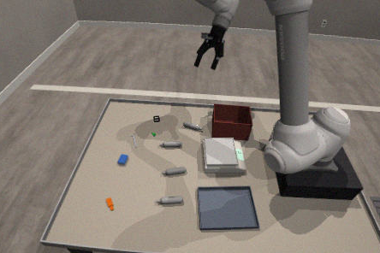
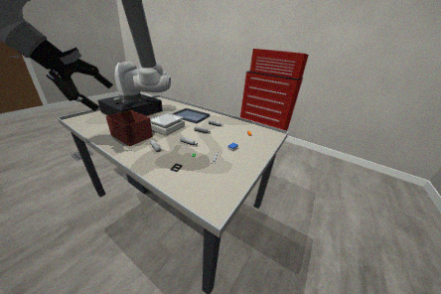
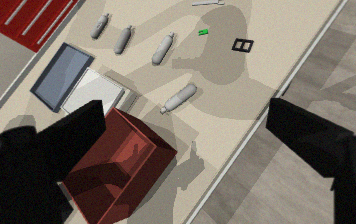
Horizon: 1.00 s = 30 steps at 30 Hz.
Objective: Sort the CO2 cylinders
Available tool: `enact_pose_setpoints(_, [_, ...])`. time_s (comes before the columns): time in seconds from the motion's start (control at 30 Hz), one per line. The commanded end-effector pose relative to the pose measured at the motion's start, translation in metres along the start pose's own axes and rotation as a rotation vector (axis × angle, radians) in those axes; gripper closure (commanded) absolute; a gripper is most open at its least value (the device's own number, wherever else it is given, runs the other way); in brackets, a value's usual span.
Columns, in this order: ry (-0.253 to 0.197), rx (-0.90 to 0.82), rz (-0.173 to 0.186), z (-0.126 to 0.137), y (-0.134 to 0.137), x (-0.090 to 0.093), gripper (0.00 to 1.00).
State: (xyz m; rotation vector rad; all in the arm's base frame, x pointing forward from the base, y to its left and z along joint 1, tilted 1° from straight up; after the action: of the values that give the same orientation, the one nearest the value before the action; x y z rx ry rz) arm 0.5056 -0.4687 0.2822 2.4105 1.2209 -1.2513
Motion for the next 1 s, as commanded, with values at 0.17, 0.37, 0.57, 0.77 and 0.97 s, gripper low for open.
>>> enact_pose_setpoints(0.17, [0.000,-0.001,0.001,-0.001,0.000,-0.001,0.00])
enact_pose_setpoints(0.37, [0.000,-0.001,0.001,-0.001,0.000,-0.001,0.00])
enact_pose_setpoints(0.57, [-0.001,0.000,0.001,-0.001,0.000,0.000,0.00])
enact_pose_setpoints(0.77, [-0.096,0.086,-0.021,-0.029,-0.025,0.042,0.00])
enact_pose_setpoints(0.97, [-0.273,0.229,-0.017,-0.072,-0.080,0.115,0.00])
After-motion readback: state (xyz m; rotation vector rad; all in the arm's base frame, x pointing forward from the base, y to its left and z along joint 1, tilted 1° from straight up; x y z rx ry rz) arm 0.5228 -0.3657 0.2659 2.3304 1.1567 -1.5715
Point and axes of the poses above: the point where the finger pads meet when closed, its own x axis out along the fingers, its own y axis across the jaws, z = x × y, the point moved 9 cm from there along -x, back along the fingers, and after that the axes turned 11 degrees about -x, right-handed, at the moved point
